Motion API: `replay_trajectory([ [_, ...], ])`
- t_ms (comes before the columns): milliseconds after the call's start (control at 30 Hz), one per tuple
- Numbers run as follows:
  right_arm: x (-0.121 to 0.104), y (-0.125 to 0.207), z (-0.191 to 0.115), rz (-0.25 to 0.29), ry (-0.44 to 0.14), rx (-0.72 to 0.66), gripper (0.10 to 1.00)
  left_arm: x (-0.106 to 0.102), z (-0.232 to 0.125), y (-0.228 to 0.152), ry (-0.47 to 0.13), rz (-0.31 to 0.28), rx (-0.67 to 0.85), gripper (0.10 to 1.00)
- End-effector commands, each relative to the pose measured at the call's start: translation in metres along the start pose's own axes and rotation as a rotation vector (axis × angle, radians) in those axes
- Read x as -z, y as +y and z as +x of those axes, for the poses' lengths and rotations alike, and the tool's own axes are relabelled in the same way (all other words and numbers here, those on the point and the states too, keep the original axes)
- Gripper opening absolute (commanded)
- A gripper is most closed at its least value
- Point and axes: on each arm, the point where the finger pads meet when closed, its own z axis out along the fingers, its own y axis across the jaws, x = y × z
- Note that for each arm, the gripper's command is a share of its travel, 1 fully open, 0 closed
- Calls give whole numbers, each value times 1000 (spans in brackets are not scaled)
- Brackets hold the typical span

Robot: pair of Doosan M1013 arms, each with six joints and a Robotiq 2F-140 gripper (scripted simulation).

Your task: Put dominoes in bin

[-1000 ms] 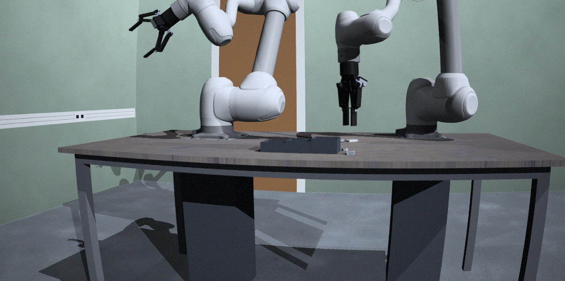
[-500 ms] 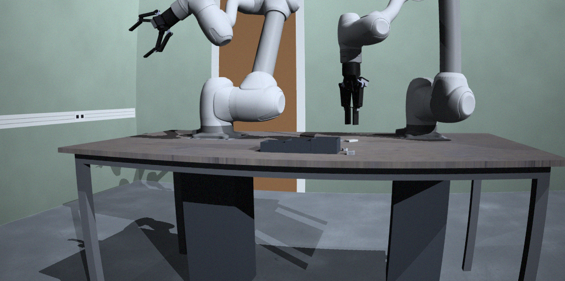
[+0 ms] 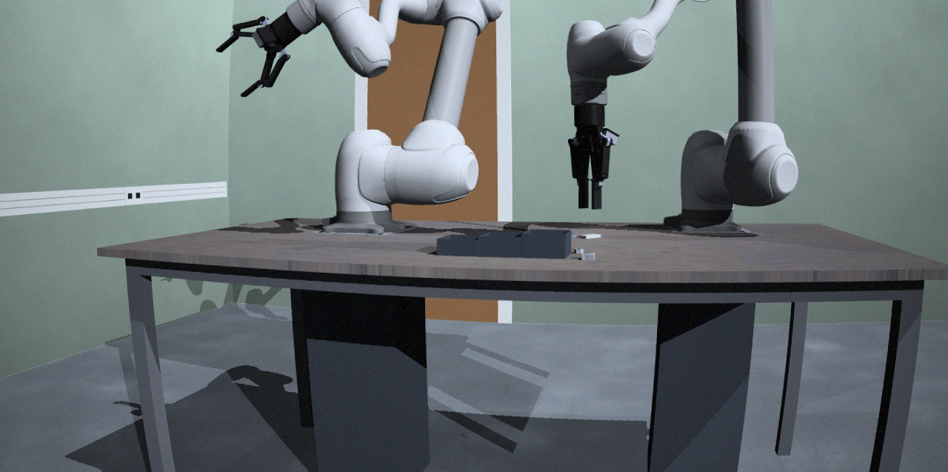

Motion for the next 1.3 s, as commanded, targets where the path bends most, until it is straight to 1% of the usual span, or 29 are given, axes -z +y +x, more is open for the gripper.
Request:
replay_trajectory([
  [0,0,1,-1,-4,2,3,1000,-1,-3,3,1,-6,-9,321],
  [833,0,1,-1,-4,2,3,1000,0,-2,2,1,-3,-4,321],
  [933,0,1,-1,-4,2,3,1000,-15,-1,4,2,-6,-9,321],
  [1000,0,1,-1,-4,2,3,1000,-15,-1,4,2,-6,-9,321],
  [1267,0,1,-1,-4,2,3,1000,-47,-1,4,2,-6,-10,321],
])
